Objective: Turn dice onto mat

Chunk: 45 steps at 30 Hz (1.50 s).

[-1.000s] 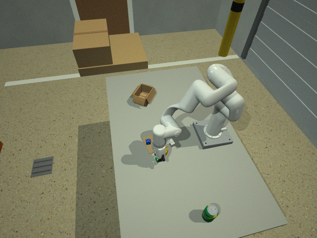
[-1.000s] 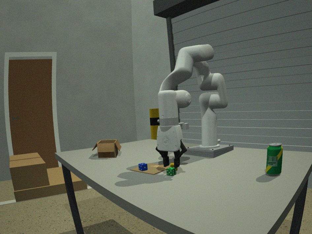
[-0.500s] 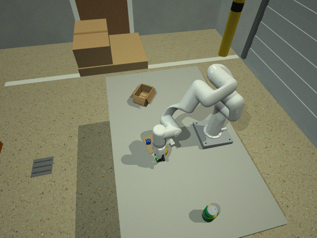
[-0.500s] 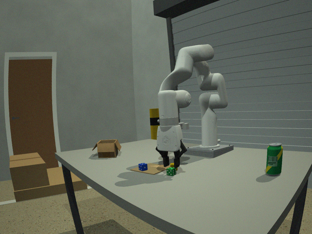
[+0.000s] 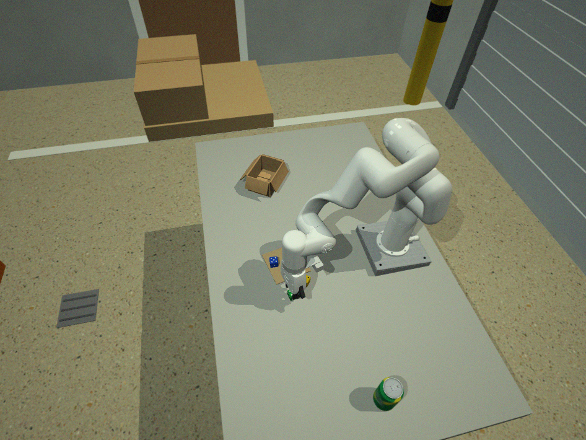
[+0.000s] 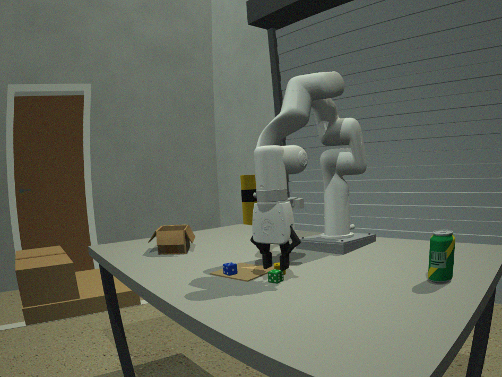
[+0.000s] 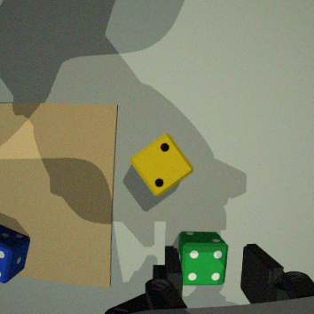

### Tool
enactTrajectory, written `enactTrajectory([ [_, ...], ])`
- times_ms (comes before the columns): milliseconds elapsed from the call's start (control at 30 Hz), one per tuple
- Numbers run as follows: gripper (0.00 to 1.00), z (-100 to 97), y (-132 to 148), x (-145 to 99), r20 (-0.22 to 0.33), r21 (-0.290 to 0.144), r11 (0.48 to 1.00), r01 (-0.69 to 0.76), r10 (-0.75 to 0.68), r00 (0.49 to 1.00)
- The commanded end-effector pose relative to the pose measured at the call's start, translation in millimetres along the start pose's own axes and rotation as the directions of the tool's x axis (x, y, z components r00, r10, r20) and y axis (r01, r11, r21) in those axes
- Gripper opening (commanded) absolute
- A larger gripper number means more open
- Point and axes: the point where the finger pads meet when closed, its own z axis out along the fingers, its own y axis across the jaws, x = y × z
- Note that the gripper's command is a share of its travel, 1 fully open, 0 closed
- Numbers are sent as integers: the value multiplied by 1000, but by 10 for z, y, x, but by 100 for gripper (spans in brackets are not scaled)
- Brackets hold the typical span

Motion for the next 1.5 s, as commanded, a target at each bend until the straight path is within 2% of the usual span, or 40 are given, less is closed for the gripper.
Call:
enactTrajectory([
  [0, 47, -13, 0, -14, 4, 0, 1000, 0, 0, 1000],
  [300, 47, 17, 0, -14, 4, 0, 1000, 0, 0, 1000],
  [933, 47, 310, -2, -15, 4, 0, 1000, 0, 0, 1000],
  [1467, 47, 329, -2, -15, 4, 0, 1000, 0, 0, 1000],
])
